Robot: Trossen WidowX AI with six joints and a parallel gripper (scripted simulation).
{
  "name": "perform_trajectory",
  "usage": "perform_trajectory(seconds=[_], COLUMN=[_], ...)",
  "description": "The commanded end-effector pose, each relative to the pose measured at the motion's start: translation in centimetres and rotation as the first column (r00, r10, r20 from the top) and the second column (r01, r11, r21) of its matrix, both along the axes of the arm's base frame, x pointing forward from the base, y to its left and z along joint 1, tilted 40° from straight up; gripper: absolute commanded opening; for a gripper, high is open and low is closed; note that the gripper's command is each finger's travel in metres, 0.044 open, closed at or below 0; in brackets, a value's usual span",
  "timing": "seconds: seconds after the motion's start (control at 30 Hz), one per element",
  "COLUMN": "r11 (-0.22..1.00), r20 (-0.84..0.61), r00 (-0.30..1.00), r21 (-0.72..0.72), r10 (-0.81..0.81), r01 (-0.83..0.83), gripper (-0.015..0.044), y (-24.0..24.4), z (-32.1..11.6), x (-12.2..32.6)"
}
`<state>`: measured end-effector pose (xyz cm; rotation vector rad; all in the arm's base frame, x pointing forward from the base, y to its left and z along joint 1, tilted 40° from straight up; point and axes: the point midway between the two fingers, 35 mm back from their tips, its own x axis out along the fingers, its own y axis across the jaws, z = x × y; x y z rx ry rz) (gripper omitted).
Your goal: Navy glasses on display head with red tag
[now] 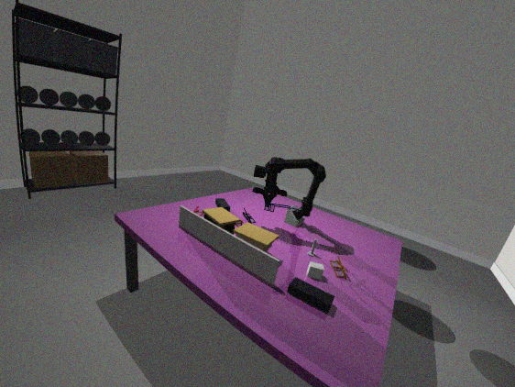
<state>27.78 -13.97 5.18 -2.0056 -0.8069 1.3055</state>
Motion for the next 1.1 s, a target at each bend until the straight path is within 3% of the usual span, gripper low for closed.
perform_trajectory(seconds=[0.0,0.37,0.73,0.83,1.07], r11=[0.986,0.821,0.513,0.464,0.494], r20=[-0.109,-0.430,-0.730,-0.765,-0.745], r00=[0.985,0.815,0.533,0.493,0.517], r21=[0.081,0.240,0.291,0.288,0.288], r10=[-0.137,-0.389,-0.427,-0.414,-0.423], r01=[0.146,0.518,0.808,0.838,0.820], gripper=[0.0000,0.0000,0.0000,0.0000,0.0000], y=[-1.3,-4.6,-7.9,-8.3,-8.0], z=[-0.4,-1.8,-3.3,-3.5,-3.5], x=[-0.1,-1.1,-2.6,-2.9,-2.9])
